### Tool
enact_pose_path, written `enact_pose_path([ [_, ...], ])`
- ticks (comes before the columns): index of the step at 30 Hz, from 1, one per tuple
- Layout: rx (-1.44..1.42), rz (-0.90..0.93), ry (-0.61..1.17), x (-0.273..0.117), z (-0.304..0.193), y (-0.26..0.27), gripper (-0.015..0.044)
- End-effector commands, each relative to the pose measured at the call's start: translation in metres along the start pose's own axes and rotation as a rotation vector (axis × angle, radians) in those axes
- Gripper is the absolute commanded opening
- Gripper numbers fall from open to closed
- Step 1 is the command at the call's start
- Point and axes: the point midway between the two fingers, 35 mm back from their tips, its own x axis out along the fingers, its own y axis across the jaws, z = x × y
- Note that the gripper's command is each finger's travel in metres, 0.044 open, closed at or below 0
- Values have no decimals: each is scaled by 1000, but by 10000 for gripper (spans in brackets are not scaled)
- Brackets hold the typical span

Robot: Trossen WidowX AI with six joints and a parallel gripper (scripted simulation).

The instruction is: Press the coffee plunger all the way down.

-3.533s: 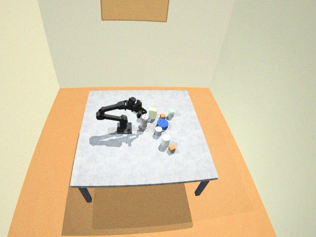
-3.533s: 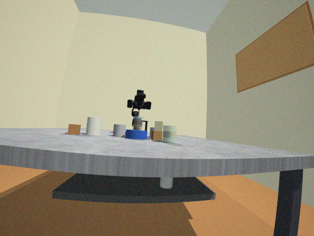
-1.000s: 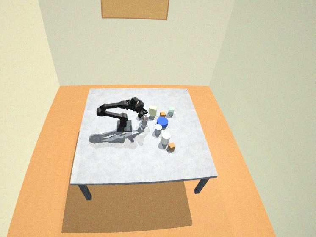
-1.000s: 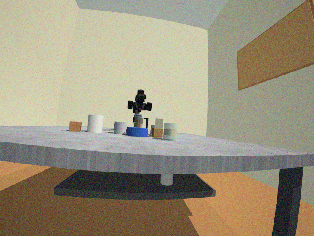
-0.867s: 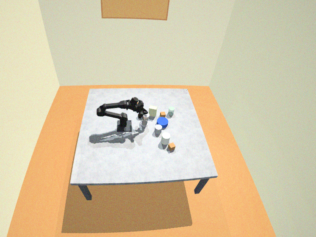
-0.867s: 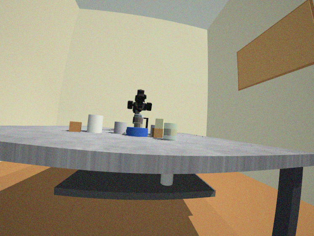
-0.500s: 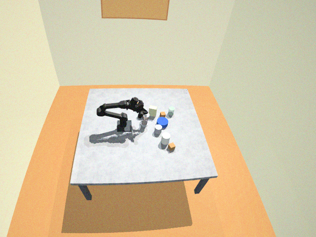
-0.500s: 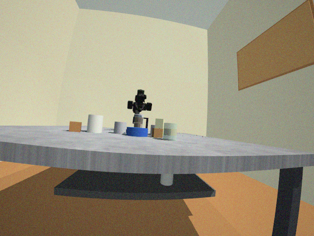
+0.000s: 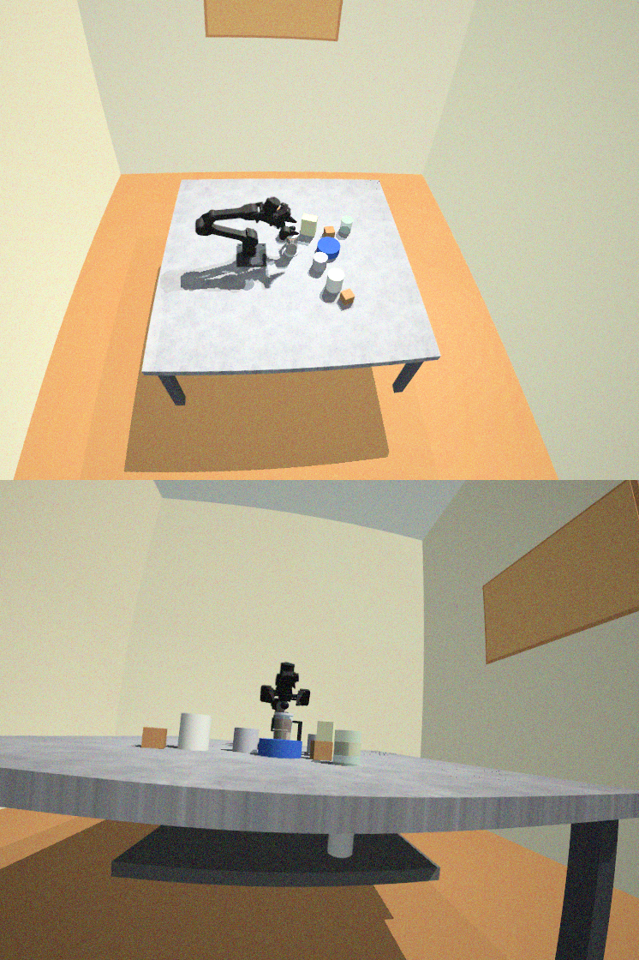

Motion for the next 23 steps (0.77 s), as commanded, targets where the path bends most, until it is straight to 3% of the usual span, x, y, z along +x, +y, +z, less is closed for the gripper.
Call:
enact_pose_path([
  [1,0,0,0,0,0,0,440],
  [12,-8,-1,18,-52,59,1,440],
  [23,-8,-1,18,-53,59,1,440],
])
